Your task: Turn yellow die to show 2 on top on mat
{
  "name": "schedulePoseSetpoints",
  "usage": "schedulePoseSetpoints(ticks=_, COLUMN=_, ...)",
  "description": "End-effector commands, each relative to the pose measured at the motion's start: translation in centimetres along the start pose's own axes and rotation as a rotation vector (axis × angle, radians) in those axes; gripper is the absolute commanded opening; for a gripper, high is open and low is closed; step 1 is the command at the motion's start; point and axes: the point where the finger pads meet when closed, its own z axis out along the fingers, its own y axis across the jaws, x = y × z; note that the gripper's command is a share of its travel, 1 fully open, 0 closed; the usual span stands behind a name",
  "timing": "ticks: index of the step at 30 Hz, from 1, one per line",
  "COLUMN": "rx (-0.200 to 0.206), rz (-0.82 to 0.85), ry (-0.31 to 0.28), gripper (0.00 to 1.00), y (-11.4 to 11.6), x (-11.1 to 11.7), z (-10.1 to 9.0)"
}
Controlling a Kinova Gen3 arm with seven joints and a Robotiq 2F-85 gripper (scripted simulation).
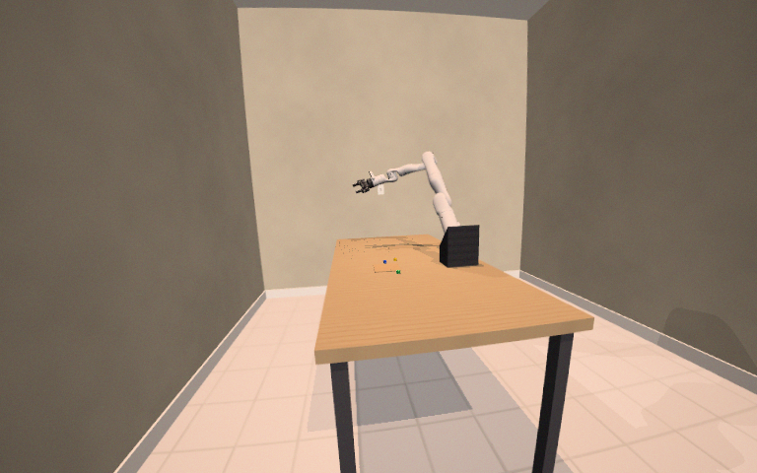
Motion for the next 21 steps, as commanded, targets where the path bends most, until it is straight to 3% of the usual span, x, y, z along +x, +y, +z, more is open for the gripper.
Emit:
schedulePoseSetpoints(ticks=1, rx=-0.002, rz=-0.003, ry=-0.002, gripper=1.0, y=0.1, x=0.4, z=-0.1)
schedulePoseSetpoints(ticks=2, rx=-0.002, rz=-0.003, ry=-0.002, gripper=1.0, y=0.1, x=0.4, z=-0.1)
schedulePoseSetpoints(ticks=3, rx=0.03, rz=-0.023, ry=-0.006, gripper=1.0, y=-1.5, x=2.3, z=0.1)
schedulePoseSetpoints(ticks=13, rx=0.03, rz=-0.023, ry=-0.006, gripper=1.0, y=-1.5, x=2.3, z=0.1)
schedulePoseSetpoints(ticks=14, rx=0.064, rz=-0.045, ry=-0.011, gripper=1.0, y=-3.2, x=4.0, z=0.3)
schedulePoseSetpoints(ticks=21, rx=0.064, rz=-0.045, ry=-0.011, gripper=1.0, y=-3.2, x=4.0, z=0.3)
